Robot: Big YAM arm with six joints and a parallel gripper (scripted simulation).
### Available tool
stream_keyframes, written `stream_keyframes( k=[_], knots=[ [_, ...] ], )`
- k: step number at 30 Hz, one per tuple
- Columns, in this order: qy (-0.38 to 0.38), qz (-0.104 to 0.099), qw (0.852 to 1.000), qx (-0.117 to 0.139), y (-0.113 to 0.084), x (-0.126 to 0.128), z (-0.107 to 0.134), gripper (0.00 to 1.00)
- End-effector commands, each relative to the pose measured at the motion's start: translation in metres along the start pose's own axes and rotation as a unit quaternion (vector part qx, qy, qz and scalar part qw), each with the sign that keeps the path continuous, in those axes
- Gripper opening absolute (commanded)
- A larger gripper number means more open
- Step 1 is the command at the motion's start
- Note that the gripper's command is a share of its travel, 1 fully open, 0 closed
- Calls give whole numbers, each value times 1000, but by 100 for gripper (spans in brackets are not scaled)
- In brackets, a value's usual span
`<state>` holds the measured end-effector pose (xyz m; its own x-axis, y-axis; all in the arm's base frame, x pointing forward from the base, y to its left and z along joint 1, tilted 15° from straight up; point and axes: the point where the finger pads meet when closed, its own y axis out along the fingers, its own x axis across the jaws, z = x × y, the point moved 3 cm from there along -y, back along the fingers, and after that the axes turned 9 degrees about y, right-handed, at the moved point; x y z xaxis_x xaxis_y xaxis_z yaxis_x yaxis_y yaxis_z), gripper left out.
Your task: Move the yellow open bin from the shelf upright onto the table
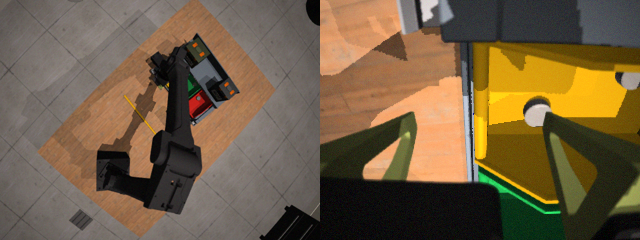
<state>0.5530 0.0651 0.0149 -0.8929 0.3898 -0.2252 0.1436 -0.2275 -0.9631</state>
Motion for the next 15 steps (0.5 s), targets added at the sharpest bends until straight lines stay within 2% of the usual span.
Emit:
stream_keyframes(
  k=[1,15],
  knots=[
    [1,8,1000,-7,-4,-7,4,90],
    [1,9,1000,-8,-4,-11,1,90]
  ],
)
